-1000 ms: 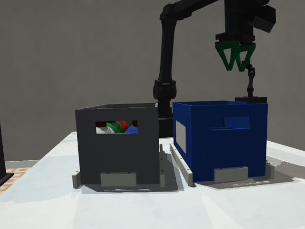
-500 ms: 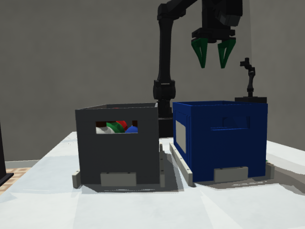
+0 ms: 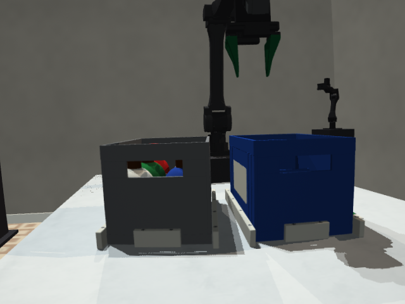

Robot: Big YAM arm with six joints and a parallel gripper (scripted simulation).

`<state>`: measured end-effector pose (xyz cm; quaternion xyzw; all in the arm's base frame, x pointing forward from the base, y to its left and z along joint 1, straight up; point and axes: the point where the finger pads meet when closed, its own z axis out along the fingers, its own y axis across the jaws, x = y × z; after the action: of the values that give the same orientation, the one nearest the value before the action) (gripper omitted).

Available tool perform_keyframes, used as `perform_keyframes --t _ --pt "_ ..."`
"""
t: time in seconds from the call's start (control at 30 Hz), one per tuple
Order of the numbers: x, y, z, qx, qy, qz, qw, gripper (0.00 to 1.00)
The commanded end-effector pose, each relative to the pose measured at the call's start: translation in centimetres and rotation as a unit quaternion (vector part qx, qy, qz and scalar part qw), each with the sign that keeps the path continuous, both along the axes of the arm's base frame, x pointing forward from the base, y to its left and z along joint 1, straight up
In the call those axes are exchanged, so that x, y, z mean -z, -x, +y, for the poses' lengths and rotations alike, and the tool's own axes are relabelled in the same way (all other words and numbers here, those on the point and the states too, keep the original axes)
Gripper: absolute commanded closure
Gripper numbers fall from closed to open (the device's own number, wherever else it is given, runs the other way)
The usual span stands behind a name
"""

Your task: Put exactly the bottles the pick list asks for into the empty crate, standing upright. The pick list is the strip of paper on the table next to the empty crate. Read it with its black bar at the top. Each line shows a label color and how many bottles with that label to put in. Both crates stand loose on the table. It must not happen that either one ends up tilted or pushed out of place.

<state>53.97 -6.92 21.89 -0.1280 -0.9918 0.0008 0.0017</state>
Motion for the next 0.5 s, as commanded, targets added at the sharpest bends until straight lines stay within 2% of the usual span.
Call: perform_keyframes --t 0.0,0.47 --pt "-2.4 -1.4 -1.3 -0.006 0.003 -0.023 1.0 0.39" --pt "-3.2 -0.9 -8.4 -0.006 0.004 -0.019 1.0 0.39"
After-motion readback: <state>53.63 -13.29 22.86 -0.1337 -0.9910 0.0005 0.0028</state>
